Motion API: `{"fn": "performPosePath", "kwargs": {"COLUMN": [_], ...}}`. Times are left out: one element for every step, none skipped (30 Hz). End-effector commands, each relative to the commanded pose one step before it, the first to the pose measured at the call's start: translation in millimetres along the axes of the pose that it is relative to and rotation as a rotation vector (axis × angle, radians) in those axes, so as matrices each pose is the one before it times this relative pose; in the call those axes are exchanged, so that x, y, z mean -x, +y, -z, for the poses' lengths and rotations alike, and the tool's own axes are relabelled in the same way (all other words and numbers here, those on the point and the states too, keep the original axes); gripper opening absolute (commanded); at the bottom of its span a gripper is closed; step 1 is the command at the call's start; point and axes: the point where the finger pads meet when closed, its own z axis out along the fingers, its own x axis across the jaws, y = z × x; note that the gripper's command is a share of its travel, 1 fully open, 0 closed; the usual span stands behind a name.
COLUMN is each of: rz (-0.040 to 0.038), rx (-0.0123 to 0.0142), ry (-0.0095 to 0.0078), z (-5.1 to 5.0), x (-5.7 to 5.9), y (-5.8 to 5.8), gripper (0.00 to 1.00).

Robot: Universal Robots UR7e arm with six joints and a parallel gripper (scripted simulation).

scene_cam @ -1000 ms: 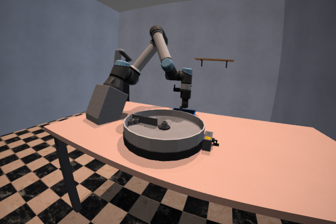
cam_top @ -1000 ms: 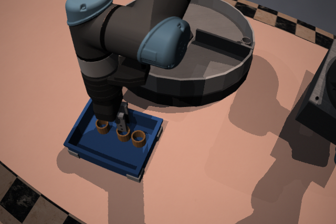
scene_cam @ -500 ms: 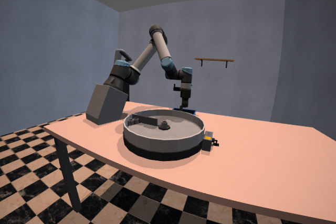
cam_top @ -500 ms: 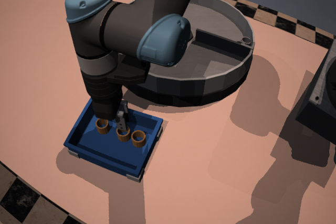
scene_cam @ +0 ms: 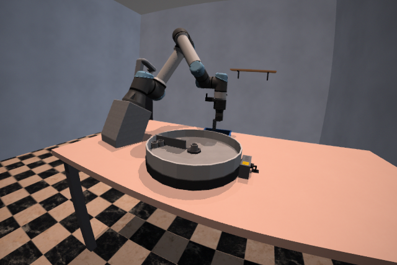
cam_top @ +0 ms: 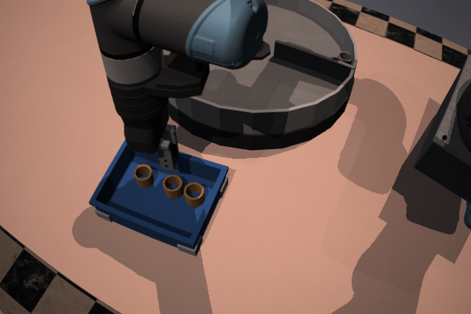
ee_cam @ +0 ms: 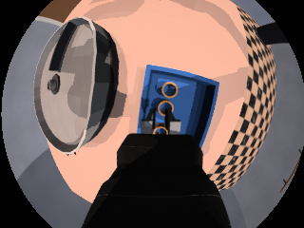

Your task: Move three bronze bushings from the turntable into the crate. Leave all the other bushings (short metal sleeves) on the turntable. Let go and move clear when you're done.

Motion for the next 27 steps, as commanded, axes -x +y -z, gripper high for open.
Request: {"fn": "performPosePath", "kwargs": {"rz": [0.00080,0.00000,0.00000,0.00000,0.00000,0.00000,0.00000,0.00000,0.00000,0.00000,-0.00001,0.00000,0.00000,0.00000,0.00000,0.00000,0.00000,0.00000,0.00000,0.00000,0.00000,0.00000,0.00000,0.00000,0.00000,0.00000,0.00000], "rx": [-0.00198,0.00000,0.00000,0.00000,0.00000,0.00000,0.00000,0.00000,0.00000,0.00000,0.00036,-0.00001,-0.00001,-0.00001,-0.00001,0.00000,0.00000,0.00000,0.00000,0.00000,0.00000,0.00000,0.00000,0.00000,0.00000,0.00000,0.00000], "ry": [0.00091,0.00000,0.00000,0.00000,0.00000,0.00000,0.00000,0.00000,0.00000,0.00000,-0.00013,0.00000,0.00000,0.00000,0.00000,0.00000,0.00000,0.00000,0.00000,0.00000,0.00000,0.00000,0.00000,0.00000,0.00000,0.00000,0.00000], "z": [21.16,0.00,0.00,0.00,0.00,0.00,0.00,0.00,0.00,0.00,10.99,11.38,11.38,11.38,11.38,0.00,0.00,0.00,0.00,0.00,0.00,0.00,0.00,0.00,0.00,0.00,0.00], "x": [0.14,0.00,0.00,0.00,0.00,0.00,0.00,0.00,0.00,0.00,-0.02,0.00,0.00,0.00,0.00,0.00,0.00,0.00,0.00,0.00,0.00,0.00,0.00,0.00,0.00,0.00,0.00], "y": [-0.39,0.00,0.00,0.00,0.00,0.00,0.00,0.00,0.00,0.00,0.08,0.00,0.00,0.00,0.00,0.00,0.00,0.00,0.00,0.00,0.00,0.00,0.00,0.00,0.00,0.00,0.00], "gripper": [0.42,0.42,0.42,0.42,0.42,0.42,0.42,0.42,0.42,0.42,0.42,0.42,0.42,0.42,0.42,0.42,0.42,0.42,0.42,0.42,0.42,0.42,0.42,0.42,0.42,0.42,0.42]}}
